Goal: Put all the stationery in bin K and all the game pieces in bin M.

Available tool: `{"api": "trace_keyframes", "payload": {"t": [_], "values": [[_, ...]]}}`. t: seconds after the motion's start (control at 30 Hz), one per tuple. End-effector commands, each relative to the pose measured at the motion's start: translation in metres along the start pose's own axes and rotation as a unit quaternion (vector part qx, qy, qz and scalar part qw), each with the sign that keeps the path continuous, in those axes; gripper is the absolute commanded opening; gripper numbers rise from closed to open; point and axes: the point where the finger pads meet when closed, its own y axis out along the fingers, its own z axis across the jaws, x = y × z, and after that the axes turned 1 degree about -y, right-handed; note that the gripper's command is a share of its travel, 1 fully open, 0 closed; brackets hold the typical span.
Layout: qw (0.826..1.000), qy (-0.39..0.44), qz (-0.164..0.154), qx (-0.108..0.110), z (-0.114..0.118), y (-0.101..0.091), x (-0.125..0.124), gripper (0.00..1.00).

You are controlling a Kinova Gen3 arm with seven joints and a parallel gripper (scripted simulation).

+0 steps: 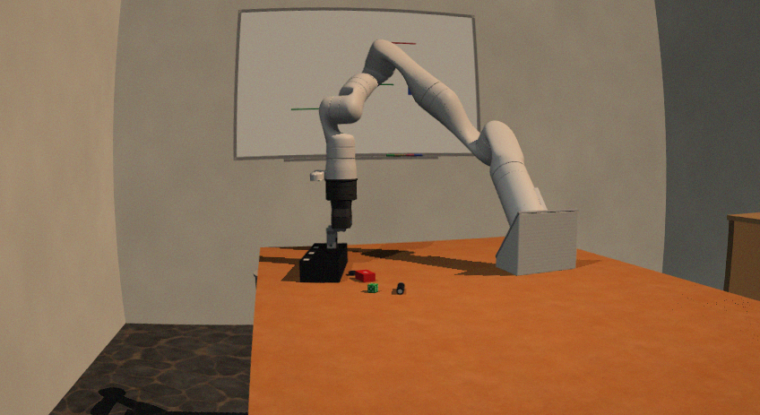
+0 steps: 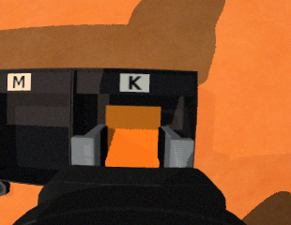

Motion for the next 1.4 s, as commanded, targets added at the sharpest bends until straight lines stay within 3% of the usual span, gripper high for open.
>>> {"api": "trace_keyframes", "payload": {"t": [0.0, 0.07, 0.1, 0.67, 1.37], "values": [[1.0, 0.0, 0.001, 0.0, 0.0, -0.001, -0.001, 0.7], [1.0, 0.0, 0.001, 0.0, 0.0, -0.001, -0.001, 0.7], [1.0, 0.0, 0.001, 0.0, 0.0, -0.001, -0.001, 0.87], [1.0, 0.0, 0.001, 0.0, 0.0, -0.001, -0.001, 0.87], [1.0, 0.0, 0.001, 0.0, 0.0, -0.026, -0.001, 0.87]]}}
